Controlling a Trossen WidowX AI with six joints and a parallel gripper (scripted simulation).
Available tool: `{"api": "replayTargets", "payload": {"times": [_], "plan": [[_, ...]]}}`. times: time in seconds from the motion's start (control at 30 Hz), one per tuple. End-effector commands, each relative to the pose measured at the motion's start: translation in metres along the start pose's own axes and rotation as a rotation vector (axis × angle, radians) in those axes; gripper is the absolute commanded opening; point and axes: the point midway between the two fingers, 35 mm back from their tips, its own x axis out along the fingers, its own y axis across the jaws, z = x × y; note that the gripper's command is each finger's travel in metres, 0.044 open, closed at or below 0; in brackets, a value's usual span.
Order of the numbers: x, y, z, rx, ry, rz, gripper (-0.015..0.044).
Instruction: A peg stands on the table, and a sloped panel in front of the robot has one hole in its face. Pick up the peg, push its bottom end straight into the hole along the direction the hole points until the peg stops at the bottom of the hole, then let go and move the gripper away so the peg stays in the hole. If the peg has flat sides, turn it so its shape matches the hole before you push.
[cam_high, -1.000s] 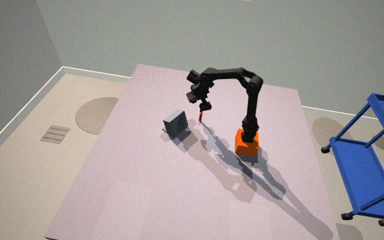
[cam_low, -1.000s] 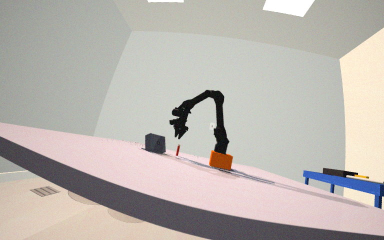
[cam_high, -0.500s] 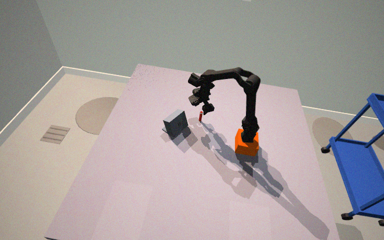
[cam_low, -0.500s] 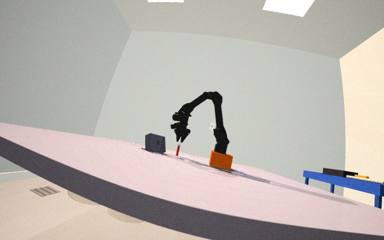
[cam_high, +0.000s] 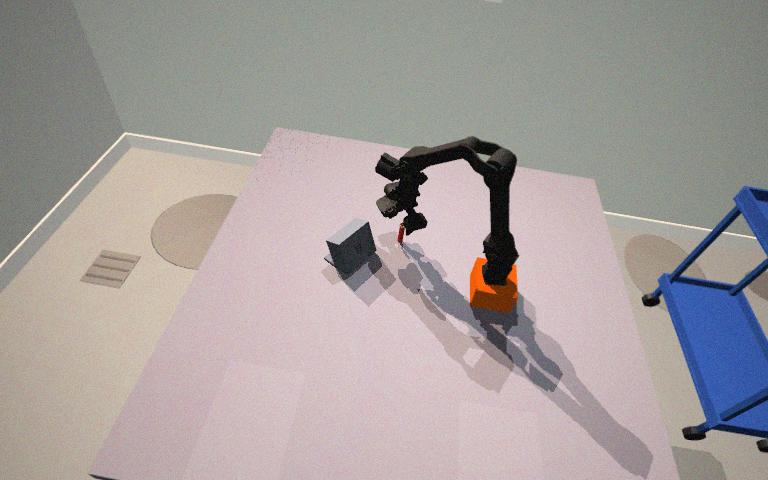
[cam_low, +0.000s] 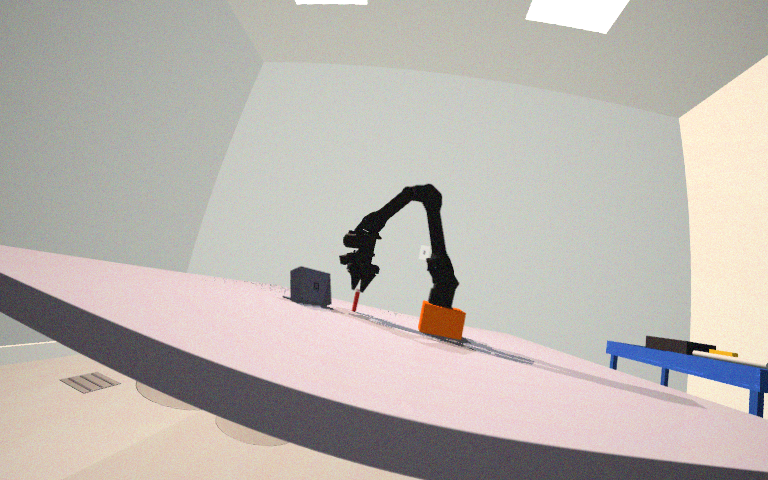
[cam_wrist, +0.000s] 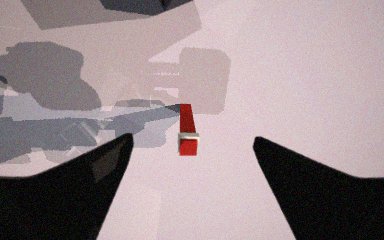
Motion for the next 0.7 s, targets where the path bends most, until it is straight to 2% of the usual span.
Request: {"api": "replayTargets", "payload": {"times": [0.0, 0.67], "plan": [[0.009, 0.003, -0.001, -0.002, 0.002, 0.012, 0.0440], [0.035, 0.006, -0.002, -0.002, 0.003, 0.012, 0.0440]]}}
